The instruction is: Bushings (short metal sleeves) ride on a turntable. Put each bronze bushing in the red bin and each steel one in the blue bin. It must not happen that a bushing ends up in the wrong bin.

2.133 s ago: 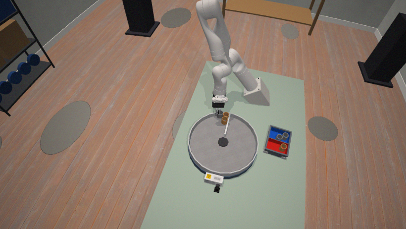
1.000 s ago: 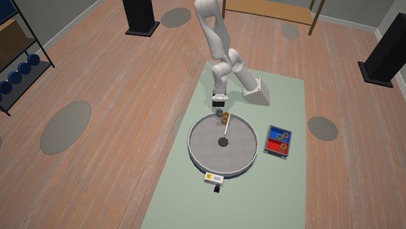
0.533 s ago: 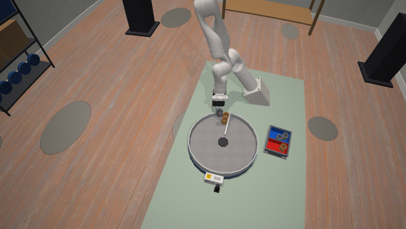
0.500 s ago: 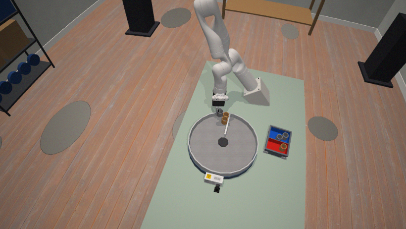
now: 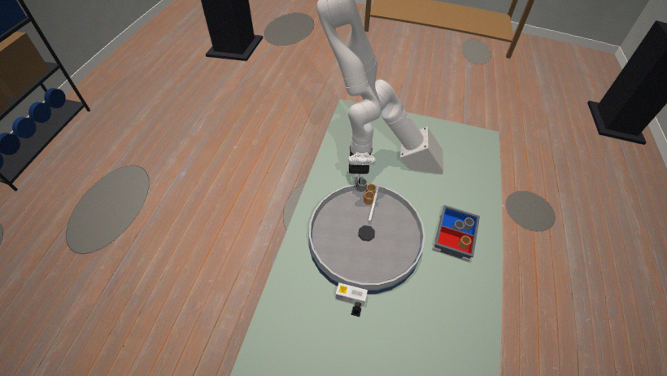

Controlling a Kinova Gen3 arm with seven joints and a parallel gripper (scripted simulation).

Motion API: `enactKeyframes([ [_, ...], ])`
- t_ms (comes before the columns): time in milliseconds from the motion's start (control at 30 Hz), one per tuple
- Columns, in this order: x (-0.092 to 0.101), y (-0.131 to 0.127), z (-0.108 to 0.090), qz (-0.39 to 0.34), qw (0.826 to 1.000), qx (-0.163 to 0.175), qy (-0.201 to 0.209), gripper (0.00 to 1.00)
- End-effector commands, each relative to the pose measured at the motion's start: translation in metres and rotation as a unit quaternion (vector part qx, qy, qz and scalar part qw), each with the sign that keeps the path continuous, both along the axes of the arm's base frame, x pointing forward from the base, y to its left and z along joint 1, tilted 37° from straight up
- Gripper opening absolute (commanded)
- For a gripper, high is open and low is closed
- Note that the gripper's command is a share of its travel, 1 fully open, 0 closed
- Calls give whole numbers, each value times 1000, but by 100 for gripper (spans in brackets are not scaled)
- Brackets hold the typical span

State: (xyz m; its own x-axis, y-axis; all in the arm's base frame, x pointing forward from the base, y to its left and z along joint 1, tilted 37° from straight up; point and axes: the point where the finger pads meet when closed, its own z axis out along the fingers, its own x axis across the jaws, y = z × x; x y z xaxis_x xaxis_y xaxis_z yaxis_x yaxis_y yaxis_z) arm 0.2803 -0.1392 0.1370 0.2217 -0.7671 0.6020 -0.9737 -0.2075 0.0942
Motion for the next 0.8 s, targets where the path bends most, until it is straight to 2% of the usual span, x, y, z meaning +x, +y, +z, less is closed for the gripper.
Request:
enactKeyframes([
  [0,1,1,0,1,1000,1,-1,0],
  [767,0,5,5,1,1000,1,-1,0],
])
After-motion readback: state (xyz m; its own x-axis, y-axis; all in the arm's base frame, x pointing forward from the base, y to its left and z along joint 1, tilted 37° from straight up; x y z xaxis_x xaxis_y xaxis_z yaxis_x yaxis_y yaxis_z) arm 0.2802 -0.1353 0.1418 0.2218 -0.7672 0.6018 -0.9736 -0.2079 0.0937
